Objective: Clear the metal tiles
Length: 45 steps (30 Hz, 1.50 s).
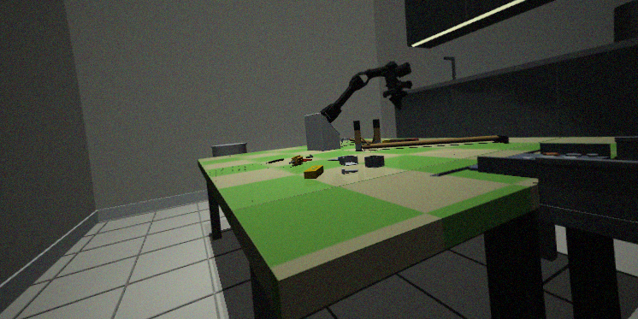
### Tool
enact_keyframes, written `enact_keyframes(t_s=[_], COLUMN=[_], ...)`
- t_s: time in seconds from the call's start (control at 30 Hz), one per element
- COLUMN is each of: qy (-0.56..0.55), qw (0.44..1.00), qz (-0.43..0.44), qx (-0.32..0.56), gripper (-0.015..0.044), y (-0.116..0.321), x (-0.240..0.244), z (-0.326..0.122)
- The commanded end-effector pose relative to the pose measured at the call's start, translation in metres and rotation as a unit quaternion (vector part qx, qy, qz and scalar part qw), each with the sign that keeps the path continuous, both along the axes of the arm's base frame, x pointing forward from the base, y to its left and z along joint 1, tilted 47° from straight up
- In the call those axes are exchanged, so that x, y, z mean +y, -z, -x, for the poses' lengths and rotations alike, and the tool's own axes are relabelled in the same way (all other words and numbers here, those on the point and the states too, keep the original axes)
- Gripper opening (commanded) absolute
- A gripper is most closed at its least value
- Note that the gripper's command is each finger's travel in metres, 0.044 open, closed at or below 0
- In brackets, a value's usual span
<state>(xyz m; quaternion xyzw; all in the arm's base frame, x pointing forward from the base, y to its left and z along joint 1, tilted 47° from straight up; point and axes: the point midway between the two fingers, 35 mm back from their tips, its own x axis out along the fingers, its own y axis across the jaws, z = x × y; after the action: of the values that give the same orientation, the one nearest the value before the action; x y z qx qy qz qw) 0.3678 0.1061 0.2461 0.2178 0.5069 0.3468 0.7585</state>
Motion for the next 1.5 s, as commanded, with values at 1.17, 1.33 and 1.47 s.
enact_keyframes(t_s=[1.17,1.33,1.47], qy=[-0.028,-0.029,-0.030], qw=[0.999,0.999,0.999], qz=[-0.001,-0.001,0.000], qx=[-0.030,-0.031,-0.031], gripper=[0.0000,0.0000,0.0000], y=[0.045,0.048,0.054], x=[-0.026,-0.027,-0.021], z=[-0.109,-0.113,-0.115])
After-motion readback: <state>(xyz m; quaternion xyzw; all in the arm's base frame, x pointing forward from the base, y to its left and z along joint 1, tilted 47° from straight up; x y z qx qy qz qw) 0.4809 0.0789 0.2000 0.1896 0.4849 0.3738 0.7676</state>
